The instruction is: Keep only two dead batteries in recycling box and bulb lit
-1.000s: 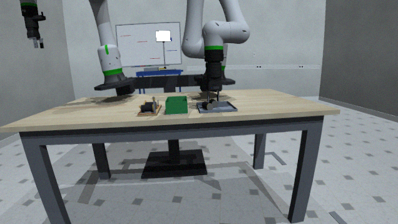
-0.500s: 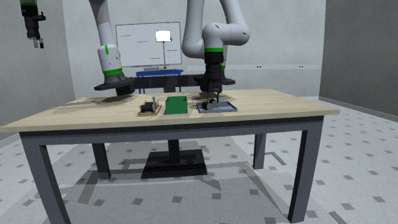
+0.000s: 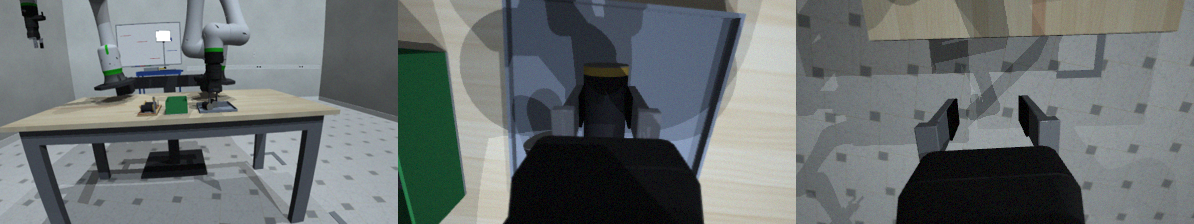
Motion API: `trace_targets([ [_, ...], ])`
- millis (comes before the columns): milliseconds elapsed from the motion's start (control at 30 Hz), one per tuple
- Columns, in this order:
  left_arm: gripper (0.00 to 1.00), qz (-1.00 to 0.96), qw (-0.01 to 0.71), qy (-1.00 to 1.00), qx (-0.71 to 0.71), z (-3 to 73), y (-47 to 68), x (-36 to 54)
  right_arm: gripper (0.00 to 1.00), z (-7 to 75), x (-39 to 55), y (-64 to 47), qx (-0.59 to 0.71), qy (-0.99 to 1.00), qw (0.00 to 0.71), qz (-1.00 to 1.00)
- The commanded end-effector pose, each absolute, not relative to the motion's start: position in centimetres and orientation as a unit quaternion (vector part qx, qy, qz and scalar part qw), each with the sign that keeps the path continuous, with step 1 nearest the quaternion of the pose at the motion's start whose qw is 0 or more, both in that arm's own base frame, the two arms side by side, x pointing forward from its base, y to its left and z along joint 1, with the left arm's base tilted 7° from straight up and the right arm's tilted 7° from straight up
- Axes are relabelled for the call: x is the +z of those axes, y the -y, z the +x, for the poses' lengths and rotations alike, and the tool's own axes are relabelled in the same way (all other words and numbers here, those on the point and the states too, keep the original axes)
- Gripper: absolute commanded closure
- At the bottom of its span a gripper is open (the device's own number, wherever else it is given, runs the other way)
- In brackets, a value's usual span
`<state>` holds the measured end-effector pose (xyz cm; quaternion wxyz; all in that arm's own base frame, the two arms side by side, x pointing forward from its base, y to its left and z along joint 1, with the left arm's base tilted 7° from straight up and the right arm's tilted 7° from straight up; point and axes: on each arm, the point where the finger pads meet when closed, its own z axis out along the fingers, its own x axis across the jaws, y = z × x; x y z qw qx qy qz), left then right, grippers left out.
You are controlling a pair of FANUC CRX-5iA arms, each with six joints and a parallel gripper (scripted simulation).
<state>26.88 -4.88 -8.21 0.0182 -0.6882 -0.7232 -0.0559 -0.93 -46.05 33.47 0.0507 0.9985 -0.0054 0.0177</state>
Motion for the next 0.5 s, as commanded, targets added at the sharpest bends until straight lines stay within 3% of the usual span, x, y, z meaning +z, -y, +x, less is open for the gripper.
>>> trace_targets([
  [0,0.43,-0.686,0.01,0.725,-0.062,27.71,5.13,-7.81,0.0,-1.5,34.29,45.98,0.015,0.012,0.057,0.998],
  [467,0.43,-0.69,0.01,0.721,-0.062,27.71,5.1,-7.8,0.0,-1.5,34.29,45.98,0.015,0.012,0.057,0.998],
])
